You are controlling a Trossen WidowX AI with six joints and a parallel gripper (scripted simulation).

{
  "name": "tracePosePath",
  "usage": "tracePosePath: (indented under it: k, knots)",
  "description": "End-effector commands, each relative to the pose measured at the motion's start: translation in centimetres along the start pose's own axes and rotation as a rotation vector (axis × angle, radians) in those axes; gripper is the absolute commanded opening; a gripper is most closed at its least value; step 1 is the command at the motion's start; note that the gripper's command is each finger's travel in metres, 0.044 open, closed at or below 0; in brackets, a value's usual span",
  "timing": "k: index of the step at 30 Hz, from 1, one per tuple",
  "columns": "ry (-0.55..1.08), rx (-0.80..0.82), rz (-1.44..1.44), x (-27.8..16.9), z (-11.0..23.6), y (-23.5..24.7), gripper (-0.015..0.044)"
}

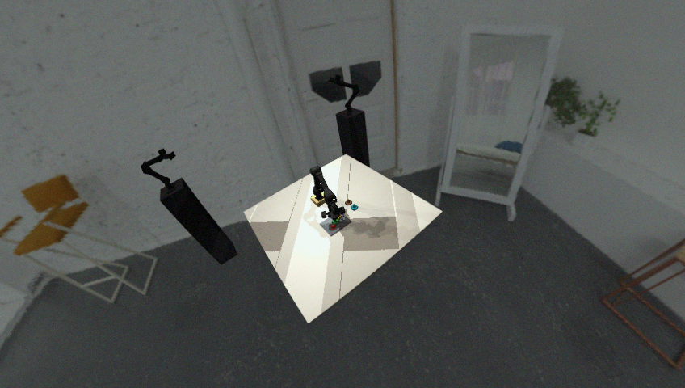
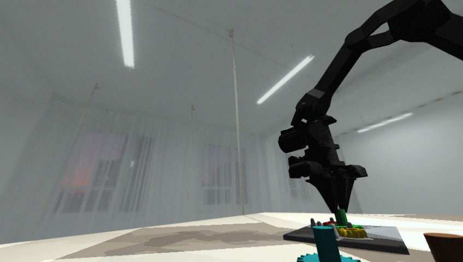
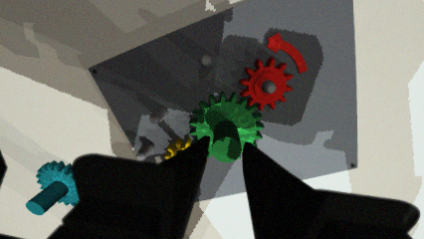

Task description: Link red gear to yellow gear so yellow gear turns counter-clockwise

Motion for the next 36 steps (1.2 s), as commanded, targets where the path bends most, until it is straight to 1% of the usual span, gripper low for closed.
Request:
tracePosePath:
  k: [1,7,10,11,15,21,22,36]
  knots:
    - [-0.003,-0.001,0.04,0.0,0.9,0.0,0.014]
    - [-0.003,-0.001,0.069,0.0,4.6,0.0,0.014]
    - [-0.003,-0.001,0.07,-0.1,4.7,0.0,0.014]
    - [-0.005,0.0,0.058,0.1,4.2,0.1,0.0166]
    - [-0.004,0.0,0.058,-0.3,8.7,0.0,0.0271]
    - [-0.004,0.0,0.058,-0.4,9.0,0.0,0.0429]
    - [-0.004,0.0,0.058,-0.4,9.0,0.0,0.044]
    - [-0.004,0.0,0.058,-0.4,9.0,0.0,0.044]
Point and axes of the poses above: the point midway between the two fingers, 35 mm back from their tips, its own z axis back along the fingers, its own y axis across the jaws, x = y × z, the point moved 3 cm from there along z, back along the fingers, and after that the axes turned 6 degrees about z, right-handed, at the moved point
